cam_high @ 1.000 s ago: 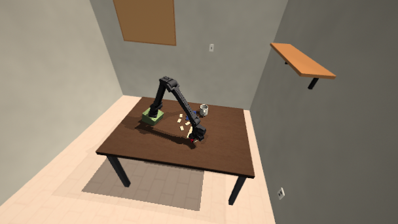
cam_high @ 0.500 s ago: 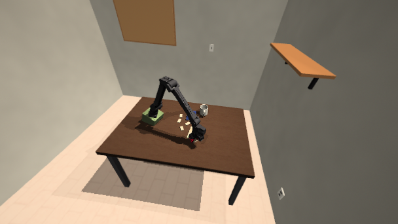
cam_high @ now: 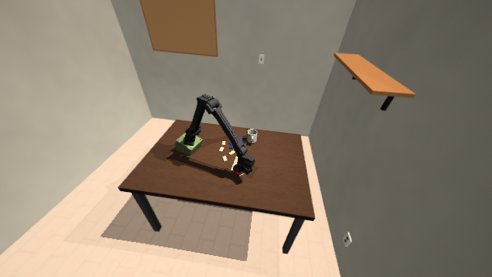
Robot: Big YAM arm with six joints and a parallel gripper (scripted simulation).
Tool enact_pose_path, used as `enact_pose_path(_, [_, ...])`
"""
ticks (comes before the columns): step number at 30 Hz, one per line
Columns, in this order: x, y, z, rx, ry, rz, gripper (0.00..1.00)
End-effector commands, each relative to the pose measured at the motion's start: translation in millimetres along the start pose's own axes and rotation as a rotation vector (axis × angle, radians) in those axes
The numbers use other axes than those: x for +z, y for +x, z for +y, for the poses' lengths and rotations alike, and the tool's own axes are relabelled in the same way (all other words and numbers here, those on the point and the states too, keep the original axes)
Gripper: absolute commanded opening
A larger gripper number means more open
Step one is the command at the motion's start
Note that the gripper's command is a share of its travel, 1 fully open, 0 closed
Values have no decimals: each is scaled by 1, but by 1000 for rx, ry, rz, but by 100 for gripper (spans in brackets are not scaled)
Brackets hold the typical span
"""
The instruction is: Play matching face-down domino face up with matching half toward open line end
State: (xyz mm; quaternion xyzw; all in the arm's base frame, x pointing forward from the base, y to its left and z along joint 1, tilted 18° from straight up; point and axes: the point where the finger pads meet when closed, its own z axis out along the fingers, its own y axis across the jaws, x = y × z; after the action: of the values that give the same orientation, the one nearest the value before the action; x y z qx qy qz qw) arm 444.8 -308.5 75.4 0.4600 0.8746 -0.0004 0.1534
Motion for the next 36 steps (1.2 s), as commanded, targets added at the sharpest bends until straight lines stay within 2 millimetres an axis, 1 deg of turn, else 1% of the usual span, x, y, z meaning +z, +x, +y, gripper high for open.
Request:
enact_pose_path(1, [-5,-3,0,1,-3,-10,72])
enact_pose_path(10, [-15,-3,-7,13,-1,-16,72])
enact_pose_path(17, [-15,-3,-7,13,-1,-16,72])
enact_pose_path(18, [-5,-3,0,2,-3,-10,72])
enact_pose_path(27, [-16,-4,-8,15,1,-21,72])
enact_pose_path(34, [-16,-4,-8,15,1,-21,72])
enact_pose_path(35, [-5,-3,0,2,-3,-11,72])
enact_pose_path(36, [-6,-4,-1,4,-2,-12,72])
